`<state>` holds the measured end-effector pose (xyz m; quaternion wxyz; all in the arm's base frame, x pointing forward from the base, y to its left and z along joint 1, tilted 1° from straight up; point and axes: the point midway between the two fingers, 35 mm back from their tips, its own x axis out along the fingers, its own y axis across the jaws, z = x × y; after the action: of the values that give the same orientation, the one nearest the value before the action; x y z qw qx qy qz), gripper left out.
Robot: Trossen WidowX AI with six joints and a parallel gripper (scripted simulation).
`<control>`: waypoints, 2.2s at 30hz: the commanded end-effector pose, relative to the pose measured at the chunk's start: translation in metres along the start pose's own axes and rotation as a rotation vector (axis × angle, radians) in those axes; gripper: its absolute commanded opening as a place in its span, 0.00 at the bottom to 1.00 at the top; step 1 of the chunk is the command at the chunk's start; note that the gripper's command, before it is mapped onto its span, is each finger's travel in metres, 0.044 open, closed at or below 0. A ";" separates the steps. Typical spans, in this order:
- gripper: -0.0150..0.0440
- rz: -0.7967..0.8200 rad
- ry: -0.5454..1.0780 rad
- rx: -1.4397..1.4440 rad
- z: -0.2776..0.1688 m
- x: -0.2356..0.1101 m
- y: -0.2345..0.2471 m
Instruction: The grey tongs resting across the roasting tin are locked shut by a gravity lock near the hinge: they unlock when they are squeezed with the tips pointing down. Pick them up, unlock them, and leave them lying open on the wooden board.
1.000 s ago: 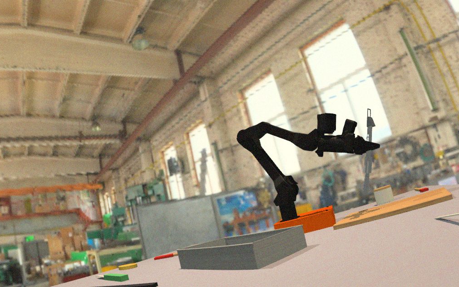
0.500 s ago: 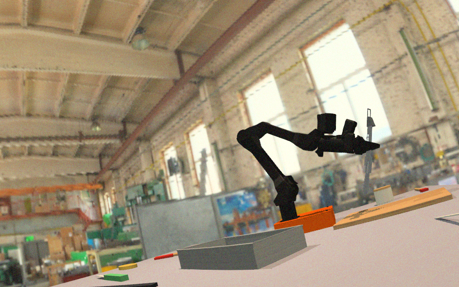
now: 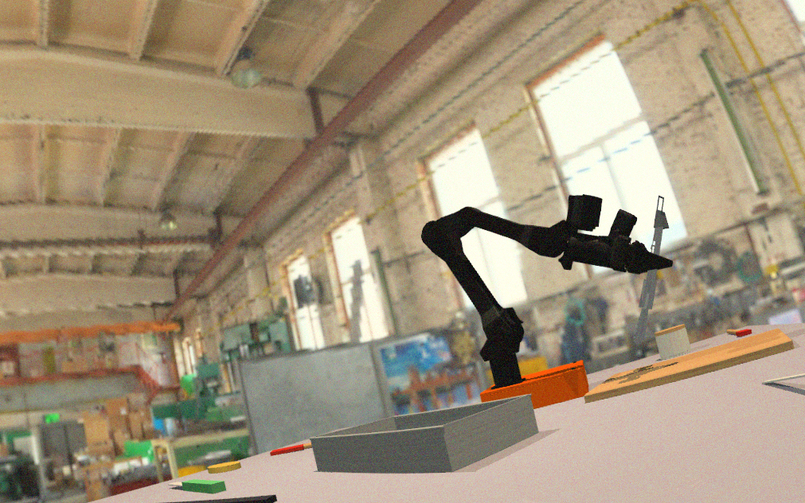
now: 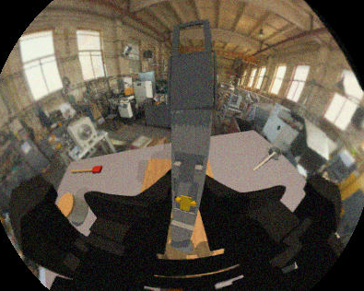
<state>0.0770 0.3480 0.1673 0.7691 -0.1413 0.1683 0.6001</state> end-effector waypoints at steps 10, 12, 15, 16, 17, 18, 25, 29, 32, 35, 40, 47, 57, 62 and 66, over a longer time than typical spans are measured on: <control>0.00 0.001 0.193 -0.002 -0.002 0.023 0.000; 0.00 0.001 0.225 -0.003 -0.003 0.026 0.001; 0.00 0.001 0.274 -0.003 -0.005 0.030 0.001; 0.00 0.001 0.291 -0.003 -0.006 0.031 0.001; 0.00 0.001 0.307 -0.003 -0.007 0.032 0.001; 0.00 0.002 0.323 -0.004 -0.008 0.034 0.001; 0.00 0.002 0.437 -0.004 -0.014 0.042 0.001; 0.00 0.001 0.503 -0.004 -0.018 0.045 0.001; 0.00 0.001 0.552 -0.004 -0.021 0.048 0.000; 0.00 0.001 0.601 -0.004 -0.024 0.050 0.000; 0.00 0.002 0.683 -0.005 -0.029 0.052 0.000; 0.00 0.001 0.797 -0.003 -0.035 0.054 0.000; 0.00 0.000 0.960 0.000 -0.043 0.053 0.000; 0.00 -0.001 1.042 0.001 -0.047 0.052 -0.001; 0.00 -0.001 1.081 0.002 -0.049 0.051 -0.001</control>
<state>0.0851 0.3718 0.0990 0.5795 -0.4268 0.5315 0.4466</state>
